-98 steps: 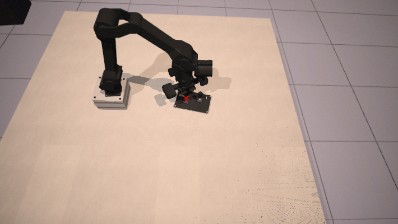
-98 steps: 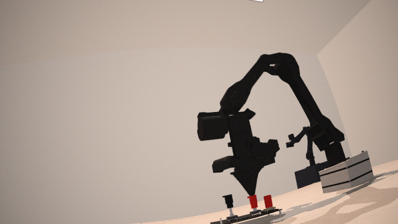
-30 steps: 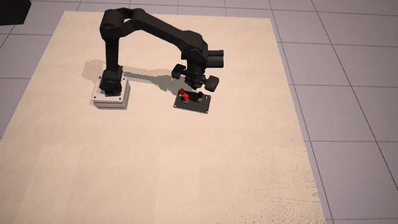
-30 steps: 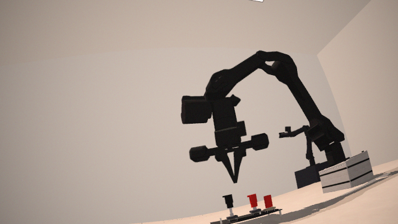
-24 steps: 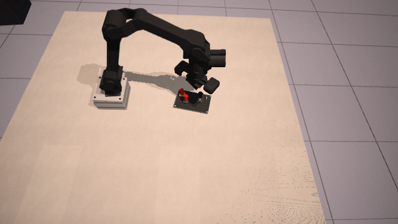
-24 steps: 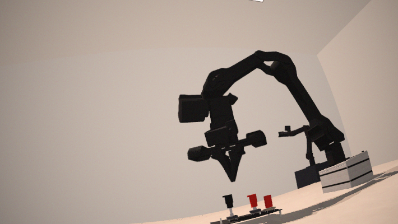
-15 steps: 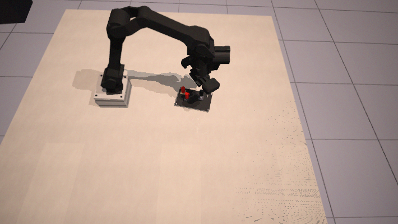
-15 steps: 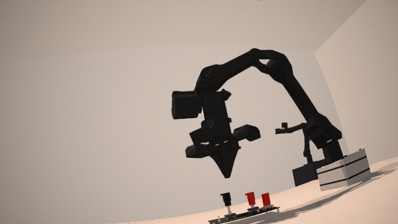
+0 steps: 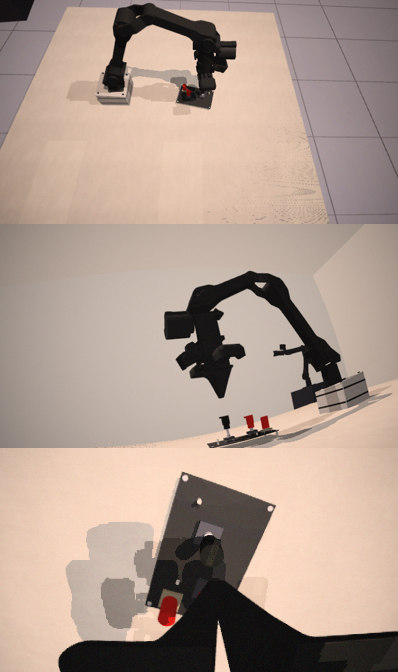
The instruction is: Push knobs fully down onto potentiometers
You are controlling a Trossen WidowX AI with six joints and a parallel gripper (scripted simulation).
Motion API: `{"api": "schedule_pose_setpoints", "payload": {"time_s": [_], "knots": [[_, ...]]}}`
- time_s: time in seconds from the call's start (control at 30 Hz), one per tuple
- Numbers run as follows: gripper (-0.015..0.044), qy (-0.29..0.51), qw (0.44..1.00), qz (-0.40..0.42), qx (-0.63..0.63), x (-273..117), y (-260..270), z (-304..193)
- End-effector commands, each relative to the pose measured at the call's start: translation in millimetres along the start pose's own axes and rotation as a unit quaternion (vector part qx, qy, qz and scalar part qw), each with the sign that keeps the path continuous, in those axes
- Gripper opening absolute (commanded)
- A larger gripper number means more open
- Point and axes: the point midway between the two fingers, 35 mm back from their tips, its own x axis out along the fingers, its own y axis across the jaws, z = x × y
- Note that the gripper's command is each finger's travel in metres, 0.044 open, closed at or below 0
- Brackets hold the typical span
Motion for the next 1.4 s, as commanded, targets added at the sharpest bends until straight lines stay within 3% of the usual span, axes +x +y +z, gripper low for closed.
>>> {"api": "schedule_pose_setpoints", "payload": {"time_s": [0.0,0.8,1.37], "knots": [[0.0000,0.002,1.000,-0.002,0.022,0,-1,1],[0.0000,0.002,1.000,-0.002,0.022,39,-1,1],[0.0000,0.002,1.000,-0.002,0.022,42,-1,1]]}}
